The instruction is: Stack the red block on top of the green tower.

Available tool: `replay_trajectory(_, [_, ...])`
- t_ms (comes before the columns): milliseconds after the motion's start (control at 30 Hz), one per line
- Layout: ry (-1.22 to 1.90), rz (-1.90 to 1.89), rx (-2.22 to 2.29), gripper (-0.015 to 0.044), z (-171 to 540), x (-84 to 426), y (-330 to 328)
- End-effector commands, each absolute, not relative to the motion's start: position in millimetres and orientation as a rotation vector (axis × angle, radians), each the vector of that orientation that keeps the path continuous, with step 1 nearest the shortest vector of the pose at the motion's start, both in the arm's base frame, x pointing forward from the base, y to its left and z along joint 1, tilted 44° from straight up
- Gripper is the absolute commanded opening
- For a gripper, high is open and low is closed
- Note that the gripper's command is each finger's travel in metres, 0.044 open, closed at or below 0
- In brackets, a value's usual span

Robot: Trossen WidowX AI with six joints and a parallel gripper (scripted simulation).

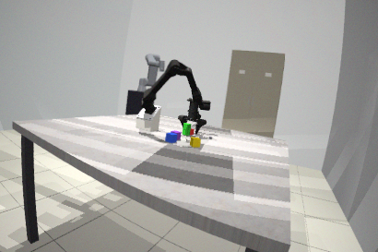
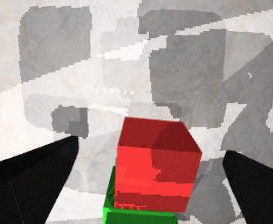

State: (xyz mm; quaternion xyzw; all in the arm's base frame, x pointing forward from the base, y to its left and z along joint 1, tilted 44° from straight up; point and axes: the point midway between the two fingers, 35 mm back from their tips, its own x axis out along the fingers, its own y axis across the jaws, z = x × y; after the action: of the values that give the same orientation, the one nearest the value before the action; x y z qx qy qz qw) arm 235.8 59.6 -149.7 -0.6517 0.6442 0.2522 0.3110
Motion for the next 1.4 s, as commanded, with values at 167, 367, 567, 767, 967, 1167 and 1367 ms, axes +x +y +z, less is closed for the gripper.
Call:
replay_trajectory(167, [1.702,0.668,-1.73,0.044,-150,235,58])
replay_trajectory(367, [1.702,0.668,-1.73,0.0335,-149,235,58])
replay_trajectory(567, [1.702,0.668,-1.73,0.0178,-149,235,58])
replay_trajectory(767, [1.702,0.668,-1.73,0.0118,-149,235,58])
replay_trajectory(967, [1.702,0.67,-1.729,0.0,-139,235,70])
replay_trajectory(1167, [1.701,0.671,-1.728,0.0,-114,233,94])
replay_trajectory(1367, [1.7,0.673,-1.727,0.0,-88,231,119])
